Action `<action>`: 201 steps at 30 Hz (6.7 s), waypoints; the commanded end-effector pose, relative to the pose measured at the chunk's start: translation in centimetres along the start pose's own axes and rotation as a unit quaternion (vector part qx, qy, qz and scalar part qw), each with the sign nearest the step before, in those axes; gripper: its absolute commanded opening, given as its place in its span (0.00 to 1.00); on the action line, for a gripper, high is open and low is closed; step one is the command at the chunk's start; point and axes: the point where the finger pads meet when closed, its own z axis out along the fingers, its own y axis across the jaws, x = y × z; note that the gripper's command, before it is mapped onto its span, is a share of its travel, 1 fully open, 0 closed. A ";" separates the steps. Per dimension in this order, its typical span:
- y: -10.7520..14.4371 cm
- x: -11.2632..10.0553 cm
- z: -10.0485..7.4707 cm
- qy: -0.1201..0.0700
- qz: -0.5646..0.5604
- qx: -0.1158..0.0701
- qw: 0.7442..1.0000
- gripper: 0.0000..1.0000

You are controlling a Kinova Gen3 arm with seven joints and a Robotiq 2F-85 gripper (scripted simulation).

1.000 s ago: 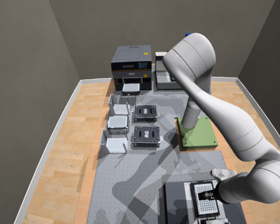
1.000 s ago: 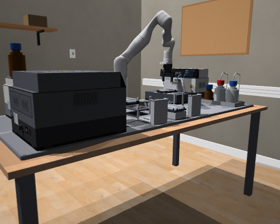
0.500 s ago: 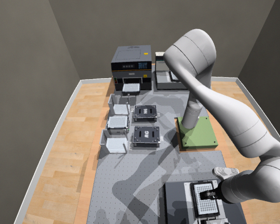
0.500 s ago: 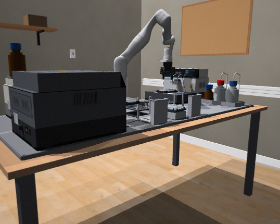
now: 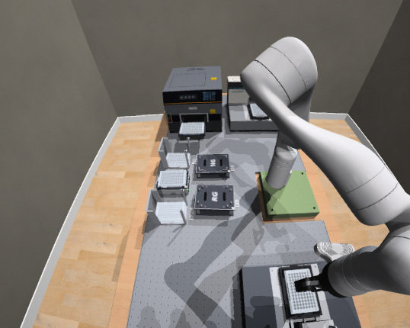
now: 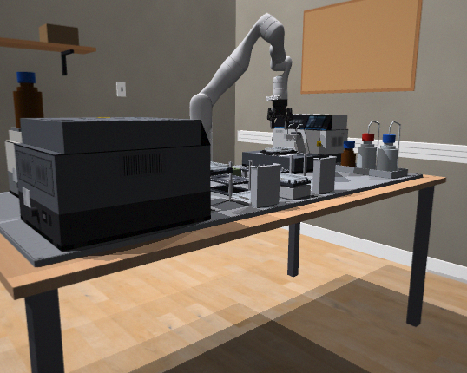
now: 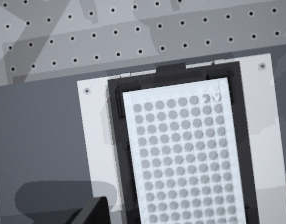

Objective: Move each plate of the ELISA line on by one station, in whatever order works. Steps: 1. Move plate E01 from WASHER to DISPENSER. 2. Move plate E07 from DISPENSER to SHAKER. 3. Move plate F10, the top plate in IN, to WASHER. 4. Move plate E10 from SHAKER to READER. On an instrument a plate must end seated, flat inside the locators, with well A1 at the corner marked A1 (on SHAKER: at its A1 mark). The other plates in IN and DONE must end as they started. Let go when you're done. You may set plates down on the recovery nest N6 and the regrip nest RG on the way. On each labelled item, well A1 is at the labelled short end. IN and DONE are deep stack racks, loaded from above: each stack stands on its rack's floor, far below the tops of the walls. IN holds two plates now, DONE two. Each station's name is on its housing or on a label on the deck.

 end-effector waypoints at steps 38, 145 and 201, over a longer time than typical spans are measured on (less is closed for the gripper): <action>-0.1 6.0 -1.6 -0.001 0.000 0.000 1.000 1.00; -17.7 26.5 -1.5 0.000 0.000 0.000 1.000 1.00; -24.9 41.5 -1.5 0.000 0.000 0.000 1.000 1.00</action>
